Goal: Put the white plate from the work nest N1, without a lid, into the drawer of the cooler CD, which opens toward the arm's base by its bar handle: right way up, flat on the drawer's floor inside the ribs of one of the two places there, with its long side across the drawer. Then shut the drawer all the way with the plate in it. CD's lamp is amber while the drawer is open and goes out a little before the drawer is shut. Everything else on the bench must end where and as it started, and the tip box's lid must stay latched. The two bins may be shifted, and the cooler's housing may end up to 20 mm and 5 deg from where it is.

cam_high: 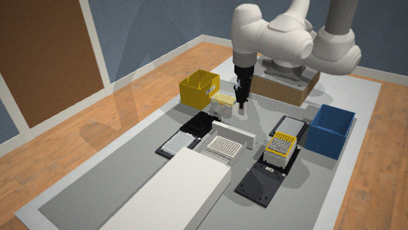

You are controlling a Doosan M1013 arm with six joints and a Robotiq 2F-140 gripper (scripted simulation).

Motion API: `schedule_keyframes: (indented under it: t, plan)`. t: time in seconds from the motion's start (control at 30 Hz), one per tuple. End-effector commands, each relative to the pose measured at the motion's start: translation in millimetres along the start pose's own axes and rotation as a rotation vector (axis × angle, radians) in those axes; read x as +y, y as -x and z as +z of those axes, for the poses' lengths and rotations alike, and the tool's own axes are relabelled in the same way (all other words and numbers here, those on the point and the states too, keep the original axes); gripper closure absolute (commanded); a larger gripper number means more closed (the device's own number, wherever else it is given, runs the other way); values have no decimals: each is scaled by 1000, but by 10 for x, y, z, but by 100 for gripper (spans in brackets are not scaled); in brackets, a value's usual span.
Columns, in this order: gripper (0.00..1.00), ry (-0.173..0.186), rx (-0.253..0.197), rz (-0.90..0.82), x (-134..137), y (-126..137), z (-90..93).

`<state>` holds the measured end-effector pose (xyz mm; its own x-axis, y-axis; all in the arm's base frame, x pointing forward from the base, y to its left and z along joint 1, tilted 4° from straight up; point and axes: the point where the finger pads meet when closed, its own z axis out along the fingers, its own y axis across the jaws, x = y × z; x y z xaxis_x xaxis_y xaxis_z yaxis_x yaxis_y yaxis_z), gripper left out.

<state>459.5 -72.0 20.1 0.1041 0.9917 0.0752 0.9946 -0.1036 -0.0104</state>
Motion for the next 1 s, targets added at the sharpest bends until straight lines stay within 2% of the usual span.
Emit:
schedule_keyframes:
  t: [0.0, 0.97]
  plan:
    - [100, 0, 0, 0, 0, 0, 30]
    - [100, 0, 0, 0, 0, 0, 364]
